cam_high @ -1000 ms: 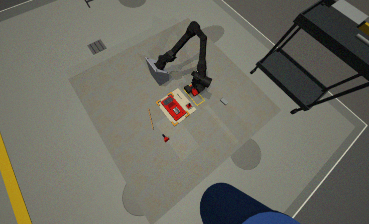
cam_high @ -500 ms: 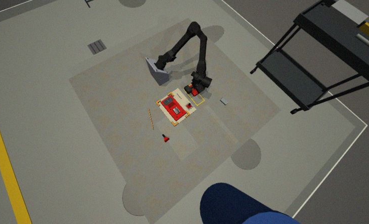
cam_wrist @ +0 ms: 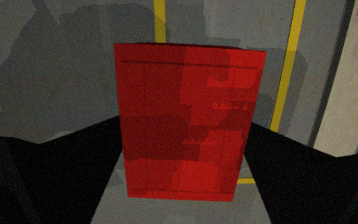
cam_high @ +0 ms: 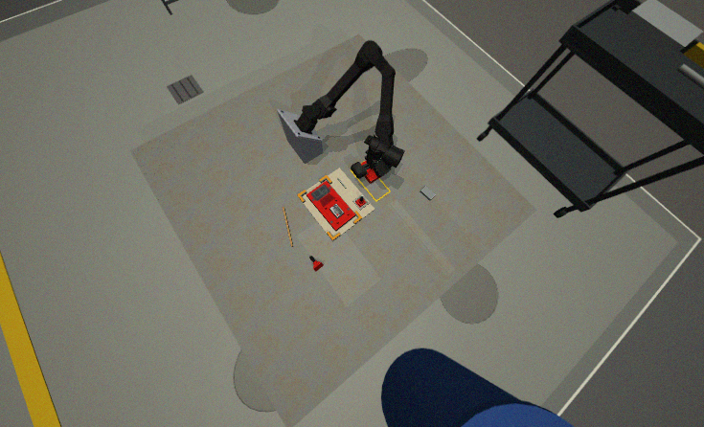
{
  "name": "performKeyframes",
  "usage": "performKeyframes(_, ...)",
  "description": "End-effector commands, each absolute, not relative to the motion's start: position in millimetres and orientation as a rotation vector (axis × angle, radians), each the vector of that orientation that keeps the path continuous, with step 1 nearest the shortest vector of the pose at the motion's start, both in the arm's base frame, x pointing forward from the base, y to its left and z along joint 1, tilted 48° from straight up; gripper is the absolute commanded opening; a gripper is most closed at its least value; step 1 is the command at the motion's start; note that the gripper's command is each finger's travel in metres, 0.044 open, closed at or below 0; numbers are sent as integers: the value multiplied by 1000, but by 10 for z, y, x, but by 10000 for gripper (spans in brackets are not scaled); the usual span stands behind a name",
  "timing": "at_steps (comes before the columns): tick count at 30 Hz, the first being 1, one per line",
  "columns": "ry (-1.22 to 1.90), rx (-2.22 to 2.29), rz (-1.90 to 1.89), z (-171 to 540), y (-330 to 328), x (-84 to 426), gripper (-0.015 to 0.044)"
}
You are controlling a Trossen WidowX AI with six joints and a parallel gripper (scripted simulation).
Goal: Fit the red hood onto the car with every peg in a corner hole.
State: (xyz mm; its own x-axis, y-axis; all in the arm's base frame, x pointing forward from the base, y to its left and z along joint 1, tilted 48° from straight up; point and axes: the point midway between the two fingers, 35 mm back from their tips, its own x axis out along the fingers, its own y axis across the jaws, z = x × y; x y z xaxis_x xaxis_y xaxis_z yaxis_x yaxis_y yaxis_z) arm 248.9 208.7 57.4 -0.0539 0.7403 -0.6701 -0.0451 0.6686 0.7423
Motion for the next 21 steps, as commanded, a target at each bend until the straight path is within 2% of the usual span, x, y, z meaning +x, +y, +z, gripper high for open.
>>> performKeyframes(1, 1495, 605, 712, 632, 2035, 2503, 65)
performKeyframes(4, 1495, 605, 712, 703, 1957, 2509, 0)
performKeyframes(21, 1496, 602, 709, 1138, 1472, 2548, 0)
